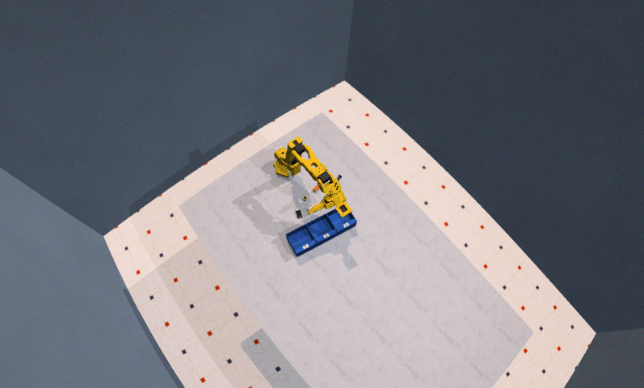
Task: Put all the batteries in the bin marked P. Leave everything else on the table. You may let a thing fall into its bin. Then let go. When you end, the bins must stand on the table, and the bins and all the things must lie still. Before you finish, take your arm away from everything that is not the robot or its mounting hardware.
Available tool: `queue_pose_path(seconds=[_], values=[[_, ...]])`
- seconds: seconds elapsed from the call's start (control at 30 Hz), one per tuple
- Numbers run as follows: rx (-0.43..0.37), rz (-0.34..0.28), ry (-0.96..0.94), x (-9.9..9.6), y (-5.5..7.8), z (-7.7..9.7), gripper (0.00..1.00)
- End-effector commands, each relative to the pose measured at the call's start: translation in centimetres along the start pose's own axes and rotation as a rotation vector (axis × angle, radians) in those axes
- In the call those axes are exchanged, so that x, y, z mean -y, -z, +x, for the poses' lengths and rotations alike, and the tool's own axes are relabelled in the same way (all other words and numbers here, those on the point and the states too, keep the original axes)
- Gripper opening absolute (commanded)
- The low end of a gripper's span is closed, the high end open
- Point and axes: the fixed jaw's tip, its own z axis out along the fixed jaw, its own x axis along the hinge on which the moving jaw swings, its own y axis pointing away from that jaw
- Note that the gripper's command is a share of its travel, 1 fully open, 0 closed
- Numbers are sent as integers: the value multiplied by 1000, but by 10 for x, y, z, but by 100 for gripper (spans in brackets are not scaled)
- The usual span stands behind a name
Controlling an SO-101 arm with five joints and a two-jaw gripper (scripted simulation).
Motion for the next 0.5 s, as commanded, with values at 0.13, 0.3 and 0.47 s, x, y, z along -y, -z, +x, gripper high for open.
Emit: queue_pose_path(seconds=[0.13, 0.3, 0.47], values=[[177, -37, -4, -8, 33, -36, 100], [195, -41, -4, -9, 37, -39, 100], [196, -41, -4, -9, 38, -39, 100]])
